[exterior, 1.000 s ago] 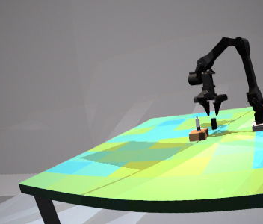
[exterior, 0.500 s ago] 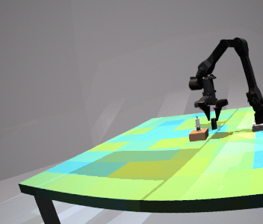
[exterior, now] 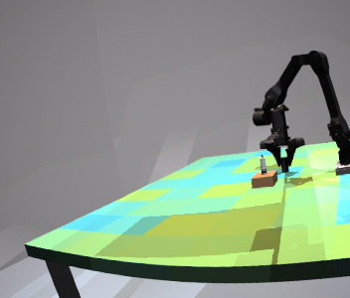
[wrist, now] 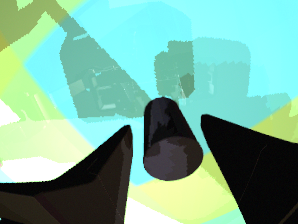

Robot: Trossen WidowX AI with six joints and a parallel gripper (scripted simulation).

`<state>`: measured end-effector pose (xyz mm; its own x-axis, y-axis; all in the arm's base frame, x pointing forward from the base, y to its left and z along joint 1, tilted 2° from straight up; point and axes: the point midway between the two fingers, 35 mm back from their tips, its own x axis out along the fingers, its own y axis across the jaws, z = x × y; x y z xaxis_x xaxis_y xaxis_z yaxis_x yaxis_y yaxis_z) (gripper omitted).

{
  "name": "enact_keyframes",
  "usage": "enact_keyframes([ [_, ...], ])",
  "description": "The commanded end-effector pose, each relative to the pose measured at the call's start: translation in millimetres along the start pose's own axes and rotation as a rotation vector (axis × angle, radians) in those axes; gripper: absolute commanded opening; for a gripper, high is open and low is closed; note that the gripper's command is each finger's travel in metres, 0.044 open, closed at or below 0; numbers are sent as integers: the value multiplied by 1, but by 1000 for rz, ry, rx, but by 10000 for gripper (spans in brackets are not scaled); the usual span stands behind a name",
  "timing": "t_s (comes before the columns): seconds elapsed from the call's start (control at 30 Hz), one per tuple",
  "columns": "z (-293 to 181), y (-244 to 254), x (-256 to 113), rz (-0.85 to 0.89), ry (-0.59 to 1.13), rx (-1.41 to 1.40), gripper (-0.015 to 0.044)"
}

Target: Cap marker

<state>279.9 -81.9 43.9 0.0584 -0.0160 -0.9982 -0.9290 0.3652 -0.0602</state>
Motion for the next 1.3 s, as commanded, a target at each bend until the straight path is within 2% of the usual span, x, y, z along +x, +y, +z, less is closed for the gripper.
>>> enact_keyframes([
  [0.0, 0, 1, 3, 3, 2, -3, 169],
  [0.03, 0, 1, 3, 3, 2, -3, 143],
  [0.33, 0, 1, 3, 3, 2, -3, 83],
  [0.43, 0, 1, -1, 3, 2, -3, 4],
  [1.07, 0, 0, -54, 3, 2, -3, 0],
  [1.27, 3, 1, -59, 2, 2, -4, 0],
])
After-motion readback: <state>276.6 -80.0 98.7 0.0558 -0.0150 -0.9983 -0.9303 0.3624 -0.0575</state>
